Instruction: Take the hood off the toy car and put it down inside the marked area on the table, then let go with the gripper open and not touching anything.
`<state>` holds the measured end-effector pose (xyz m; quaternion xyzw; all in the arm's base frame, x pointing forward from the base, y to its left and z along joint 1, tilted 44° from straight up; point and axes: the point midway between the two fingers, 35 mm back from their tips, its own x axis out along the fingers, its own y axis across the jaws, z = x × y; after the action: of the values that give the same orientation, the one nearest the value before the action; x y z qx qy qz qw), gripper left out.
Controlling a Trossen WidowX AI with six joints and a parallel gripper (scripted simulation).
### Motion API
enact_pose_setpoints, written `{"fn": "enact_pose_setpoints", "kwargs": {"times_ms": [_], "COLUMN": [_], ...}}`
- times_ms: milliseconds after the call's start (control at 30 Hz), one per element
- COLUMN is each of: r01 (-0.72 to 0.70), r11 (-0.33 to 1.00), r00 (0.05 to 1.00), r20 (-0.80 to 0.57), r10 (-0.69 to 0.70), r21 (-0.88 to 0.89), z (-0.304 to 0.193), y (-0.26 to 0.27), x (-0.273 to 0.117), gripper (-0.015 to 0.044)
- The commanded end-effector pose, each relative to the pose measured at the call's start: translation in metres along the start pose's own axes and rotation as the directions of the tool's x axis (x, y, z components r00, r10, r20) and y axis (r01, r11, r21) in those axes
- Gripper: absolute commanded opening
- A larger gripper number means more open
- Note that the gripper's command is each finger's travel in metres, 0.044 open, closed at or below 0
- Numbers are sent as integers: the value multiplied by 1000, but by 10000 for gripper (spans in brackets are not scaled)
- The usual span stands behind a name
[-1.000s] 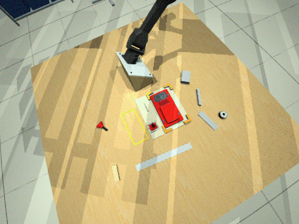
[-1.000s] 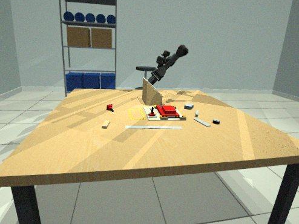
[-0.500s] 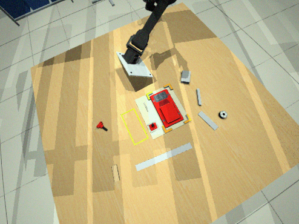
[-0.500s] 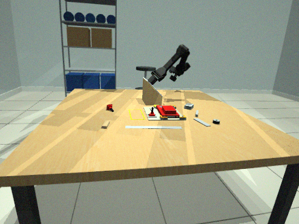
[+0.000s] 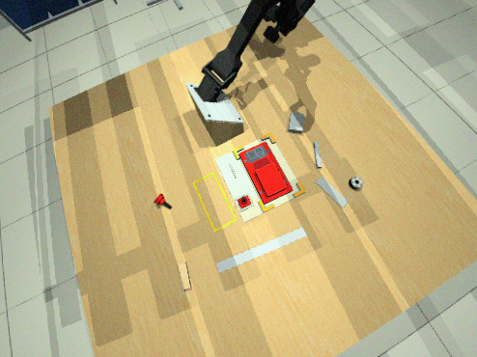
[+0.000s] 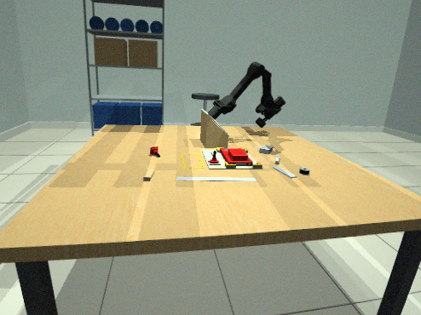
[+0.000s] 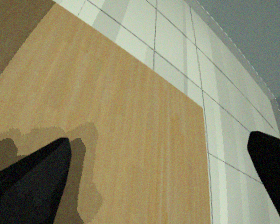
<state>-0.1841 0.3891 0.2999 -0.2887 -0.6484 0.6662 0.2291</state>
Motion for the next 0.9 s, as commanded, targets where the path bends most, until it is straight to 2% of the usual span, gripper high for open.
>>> {"fn": "enact_pose_setpoints", "kwargs": {"times_ms": [0, 467, 567, 867], "r01": [-2, 70, 129, 318], "r11": [998, 917, 905, 726], "r00": [995, 884, 846, 724], "r20": [-103, -451, -521, -651], "r10": [9, 125, 113, 230], "r21": [67, 392, 406, 610], "z": [-41, -168, -188, -230], "y": [-3, 16, 14, 48], "x": [-22, -128, -158, -231], "gripper": [440, 440, 440, 440]}}
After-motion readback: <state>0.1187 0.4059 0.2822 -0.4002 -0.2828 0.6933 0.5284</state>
